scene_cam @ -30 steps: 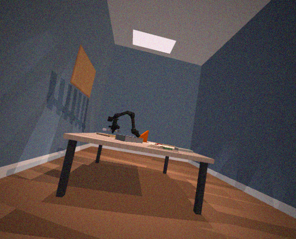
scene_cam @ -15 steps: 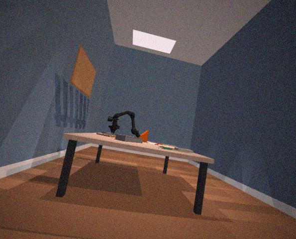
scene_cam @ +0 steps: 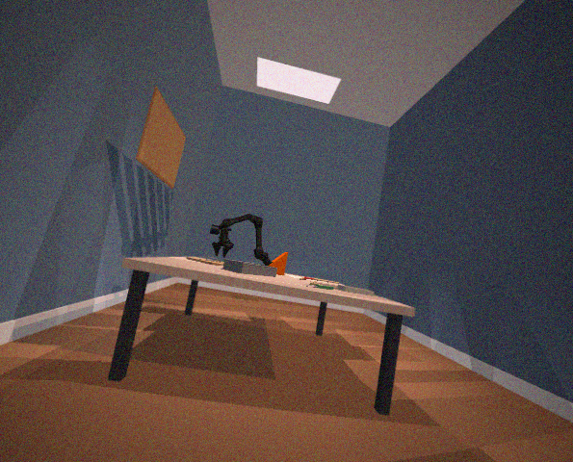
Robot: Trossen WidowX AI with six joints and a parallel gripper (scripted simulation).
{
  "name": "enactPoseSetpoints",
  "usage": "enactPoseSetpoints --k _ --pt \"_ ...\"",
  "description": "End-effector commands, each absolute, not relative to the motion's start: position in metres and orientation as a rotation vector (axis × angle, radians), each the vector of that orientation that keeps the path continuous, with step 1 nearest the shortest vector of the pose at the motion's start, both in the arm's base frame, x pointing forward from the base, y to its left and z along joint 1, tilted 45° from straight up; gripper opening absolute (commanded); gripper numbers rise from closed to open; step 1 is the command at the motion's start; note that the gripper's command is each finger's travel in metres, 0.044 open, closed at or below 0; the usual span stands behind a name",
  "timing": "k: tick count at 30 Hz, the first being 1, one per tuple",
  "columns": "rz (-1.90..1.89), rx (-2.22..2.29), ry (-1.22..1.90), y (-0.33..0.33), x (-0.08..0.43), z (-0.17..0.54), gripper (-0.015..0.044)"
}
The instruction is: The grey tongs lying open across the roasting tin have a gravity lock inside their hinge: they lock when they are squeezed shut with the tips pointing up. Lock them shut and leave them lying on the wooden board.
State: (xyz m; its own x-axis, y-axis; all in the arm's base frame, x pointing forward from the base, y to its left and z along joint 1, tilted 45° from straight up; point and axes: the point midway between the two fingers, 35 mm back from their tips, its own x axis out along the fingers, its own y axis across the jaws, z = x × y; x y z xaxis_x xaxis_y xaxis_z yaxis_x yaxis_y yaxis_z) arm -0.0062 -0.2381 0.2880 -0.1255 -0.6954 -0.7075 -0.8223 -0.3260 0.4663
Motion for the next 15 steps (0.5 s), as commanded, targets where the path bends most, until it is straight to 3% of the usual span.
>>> enactPoseSetpoints --k 1,7,15 --pt "1.424 -1.992 1.741 -0.201 -0.021 0.291 0.044" --pt "1.372 -2.006 1.757 -0.127 -0.022 0.282 0.044" --pt "1.312 -2.031 1.832 -0.071 0.018 0.259 0.044"
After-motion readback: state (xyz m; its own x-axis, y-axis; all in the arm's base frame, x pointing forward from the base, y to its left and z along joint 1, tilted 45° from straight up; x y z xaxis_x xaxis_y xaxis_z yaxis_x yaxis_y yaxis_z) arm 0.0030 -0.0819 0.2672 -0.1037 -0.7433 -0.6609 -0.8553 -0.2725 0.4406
